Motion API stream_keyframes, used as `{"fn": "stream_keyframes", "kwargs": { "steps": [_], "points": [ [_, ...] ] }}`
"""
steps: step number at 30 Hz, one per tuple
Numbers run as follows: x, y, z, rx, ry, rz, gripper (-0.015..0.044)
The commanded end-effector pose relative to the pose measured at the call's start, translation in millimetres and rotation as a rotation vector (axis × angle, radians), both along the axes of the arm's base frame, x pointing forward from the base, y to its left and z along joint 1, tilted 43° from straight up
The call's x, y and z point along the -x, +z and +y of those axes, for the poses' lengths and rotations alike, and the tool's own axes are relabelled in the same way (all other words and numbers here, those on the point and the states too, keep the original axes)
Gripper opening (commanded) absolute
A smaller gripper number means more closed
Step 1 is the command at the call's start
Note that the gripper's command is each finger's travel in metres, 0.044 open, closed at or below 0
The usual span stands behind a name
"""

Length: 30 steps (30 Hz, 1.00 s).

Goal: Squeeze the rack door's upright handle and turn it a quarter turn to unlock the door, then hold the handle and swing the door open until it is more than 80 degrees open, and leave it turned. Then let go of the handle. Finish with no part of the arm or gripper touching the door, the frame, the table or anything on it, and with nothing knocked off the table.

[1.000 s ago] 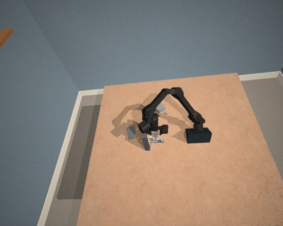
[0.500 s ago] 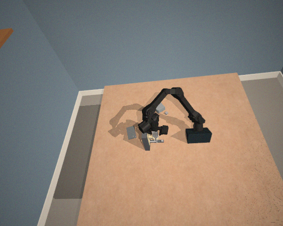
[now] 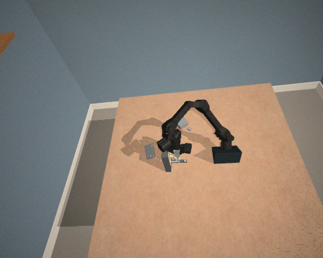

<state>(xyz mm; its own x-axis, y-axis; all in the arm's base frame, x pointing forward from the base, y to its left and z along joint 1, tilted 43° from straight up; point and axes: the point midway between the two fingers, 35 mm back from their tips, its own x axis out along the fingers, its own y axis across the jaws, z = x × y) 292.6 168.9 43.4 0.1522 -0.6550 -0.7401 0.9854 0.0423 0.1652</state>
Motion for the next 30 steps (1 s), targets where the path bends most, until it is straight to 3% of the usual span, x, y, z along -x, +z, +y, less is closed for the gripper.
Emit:
{"fn": "stream_keyframes", "kwargs": {
  "steps": [1, 22, 30],
  "points": [
    [-0.2, 0.4, -0.1, 0.001, -0.001, -0.003, 0.0167],
    [-0.2, 0.4, -0.1, 0.001, -0.001, -0.003, 0.0028],
    [2.7, 1.3, -1.7, 0.016, 0.072, 0.062, 0.0028]
  ]
}}
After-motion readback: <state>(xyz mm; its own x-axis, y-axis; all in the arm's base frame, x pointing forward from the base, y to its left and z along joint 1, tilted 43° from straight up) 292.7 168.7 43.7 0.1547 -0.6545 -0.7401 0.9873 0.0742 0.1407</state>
